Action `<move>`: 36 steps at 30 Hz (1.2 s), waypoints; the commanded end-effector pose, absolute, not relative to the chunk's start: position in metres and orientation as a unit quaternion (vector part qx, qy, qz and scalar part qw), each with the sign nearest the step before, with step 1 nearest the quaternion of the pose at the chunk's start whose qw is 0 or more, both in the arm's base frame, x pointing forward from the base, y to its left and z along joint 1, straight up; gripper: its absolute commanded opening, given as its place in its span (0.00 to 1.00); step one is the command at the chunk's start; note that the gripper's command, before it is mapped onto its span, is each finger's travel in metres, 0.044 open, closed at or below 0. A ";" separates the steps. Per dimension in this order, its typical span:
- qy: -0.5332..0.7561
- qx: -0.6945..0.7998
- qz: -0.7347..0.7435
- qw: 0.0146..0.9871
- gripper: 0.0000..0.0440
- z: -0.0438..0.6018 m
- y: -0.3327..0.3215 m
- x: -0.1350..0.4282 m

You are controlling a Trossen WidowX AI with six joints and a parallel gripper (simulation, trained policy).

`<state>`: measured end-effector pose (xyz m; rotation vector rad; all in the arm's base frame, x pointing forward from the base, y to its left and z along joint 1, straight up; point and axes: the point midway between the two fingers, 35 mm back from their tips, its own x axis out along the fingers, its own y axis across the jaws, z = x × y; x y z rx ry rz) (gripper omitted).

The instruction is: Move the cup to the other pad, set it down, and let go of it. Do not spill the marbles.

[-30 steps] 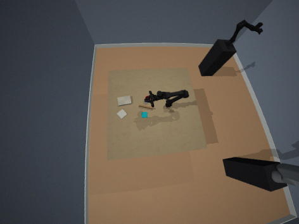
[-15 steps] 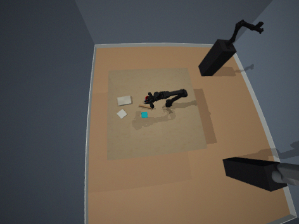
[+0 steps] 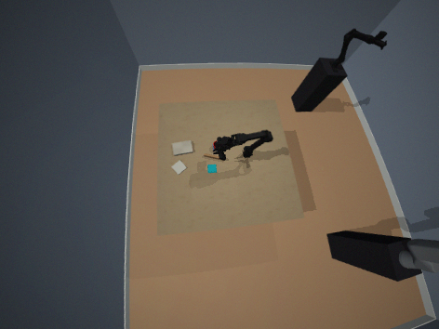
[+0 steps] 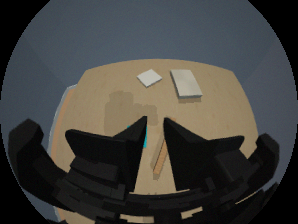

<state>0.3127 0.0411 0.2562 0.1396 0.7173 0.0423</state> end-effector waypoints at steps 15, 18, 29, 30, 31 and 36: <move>0.479 0.037 0.003 0.877 0.24 0.231 0.036 0.303; 0.500 0.028 0.001 0.866 0.24 0.227 0.033 0.301; 0.569 -0.007 -0.003 0.822 0.24 0.212 0.019 0.296; 0.575 -0.011 -0.003 0.818 0.24 0.210 0.017 0.295; 0.581 -0.014 -0.002 0.814 0.25 0.208 0.016 0.295; 0.609 -0.029 0.000 0.793 0.27 0.200 0.008 0.293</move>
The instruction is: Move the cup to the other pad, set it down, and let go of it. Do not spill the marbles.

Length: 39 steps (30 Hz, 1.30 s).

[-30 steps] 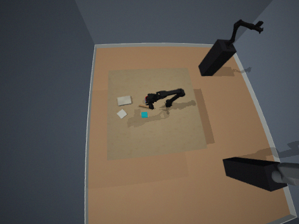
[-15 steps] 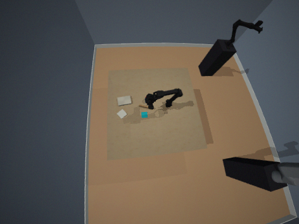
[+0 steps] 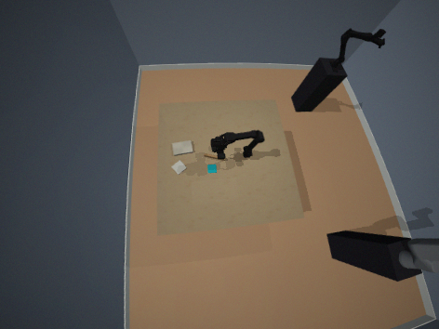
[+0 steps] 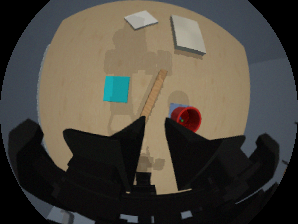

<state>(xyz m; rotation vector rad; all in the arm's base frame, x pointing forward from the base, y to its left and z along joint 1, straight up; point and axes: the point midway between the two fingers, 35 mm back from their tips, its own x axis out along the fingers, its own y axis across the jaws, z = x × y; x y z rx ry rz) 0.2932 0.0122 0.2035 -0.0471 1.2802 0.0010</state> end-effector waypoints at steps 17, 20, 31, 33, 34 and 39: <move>0.682 -0.069 0.013 0.728 0.33 0.166 -0.023 0.287; 0.689 -0.075 0.017 0.720 0.35 0.160 -0.028 0.286; 0.708 -0.094 0.034 0.699 0.40 0.132 -0.044 0.283; 0.711 -0.097 0.038 0.695 0.41 0.127 -0.047 0.283; 0.713 -0.099 0.040 0.693 0.41 0.124 -0.048 0.282; 0.719 -0.108 0.053 0.685 0.42 0.109 -0.053 0.281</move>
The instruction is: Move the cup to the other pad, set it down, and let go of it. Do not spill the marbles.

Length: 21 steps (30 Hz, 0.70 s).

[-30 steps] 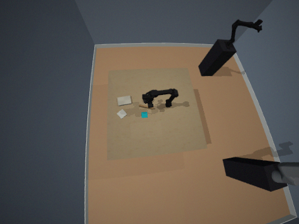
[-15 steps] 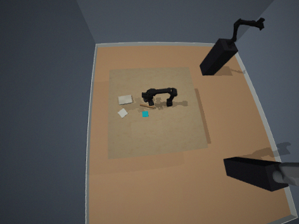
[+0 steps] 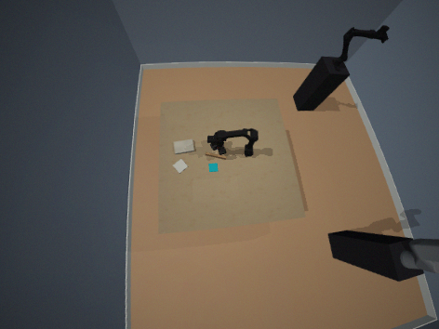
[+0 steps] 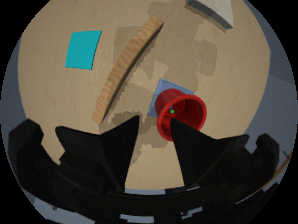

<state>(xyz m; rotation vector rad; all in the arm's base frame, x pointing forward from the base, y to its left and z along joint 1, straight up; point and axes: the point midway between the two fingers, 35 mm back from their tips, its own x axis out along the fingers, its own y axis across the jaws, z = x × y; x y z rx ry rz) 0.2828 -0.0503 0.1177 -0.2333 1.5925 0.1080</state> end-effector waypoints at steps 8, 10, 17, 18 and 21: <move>0.726 -0.127 0.081 0.671 0.42 0.081 -0.059 0.277; 0.727 -0.133 0.091 0.668 0.43 0.074 -0.060 0.277; 0.725 -0.163 0.129 0.656 0.16 0.055 -0.064 0.274; 0.725 -0.168 0.135 0.654 0.10 0.054 -0.064 0.273; 0.722 -0.182 0.149 0.650 0.00 0.054 -0.065 0.274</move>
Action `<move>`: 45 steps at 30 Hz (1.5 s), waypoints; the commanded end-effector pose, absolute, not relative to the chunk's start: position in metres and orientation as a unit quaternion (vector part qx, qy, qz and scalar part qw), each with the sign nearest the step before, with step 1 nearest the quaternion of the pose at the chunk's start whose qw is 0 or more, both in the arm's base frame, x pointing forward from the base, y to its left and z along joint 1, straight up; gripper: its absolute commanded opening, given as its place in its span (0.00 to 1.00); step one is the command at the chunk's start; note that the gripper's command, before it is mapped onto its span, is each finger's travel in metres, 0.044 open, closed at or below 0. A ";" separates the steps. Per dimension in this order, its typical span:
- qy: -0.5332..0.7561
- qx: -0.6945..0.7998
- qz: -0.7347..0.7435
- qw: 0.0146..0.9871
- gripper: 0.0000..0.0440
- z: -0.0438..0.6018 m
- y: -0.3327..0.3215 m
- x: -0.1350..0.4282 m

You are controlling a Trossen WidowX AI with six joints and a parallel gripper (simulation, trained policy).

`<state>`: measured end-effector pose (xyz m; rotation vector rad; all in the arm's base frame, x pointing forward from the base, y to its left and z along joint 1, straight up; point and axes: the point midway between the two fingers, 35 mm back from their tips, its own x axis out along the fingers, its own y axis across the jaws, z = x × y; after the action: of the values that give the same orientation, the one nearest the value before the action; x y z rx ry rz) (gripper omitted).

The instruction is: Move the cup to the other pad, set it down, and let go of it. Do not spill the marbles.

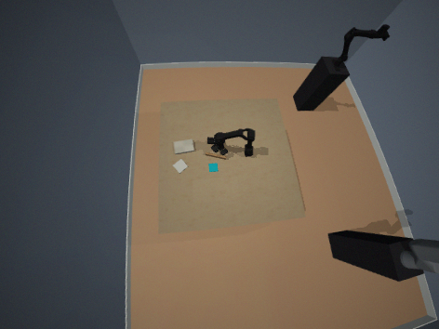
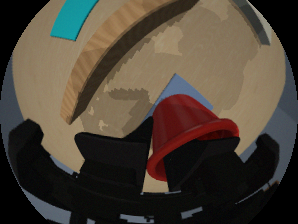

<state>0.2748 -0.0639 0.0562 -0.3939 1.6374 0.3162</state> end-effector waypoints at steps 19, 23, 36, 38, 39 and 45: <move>0.685 -0.238 0.196 0.660 0.00 0.097 -0.055 0.295; 0.676 -0.246 0.201 0.665 0.00 0.106 -0.048 0.301; 0.644 -0.277 0.221 0.679 0.00 0.126 -0.013 0.320; 0.638 -0.281 0.224 0.680 0.00 0.127 -0.006 0.322; 0.636 -0.284 0.226 0.681 0.00 0.128 -0.002 0.323; 0.622 -0.297 0.237 0.685 0.00 0.129 0.019 0.329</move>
<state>0.3265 0.0106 0.1288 -0.6606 1.4070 0.5224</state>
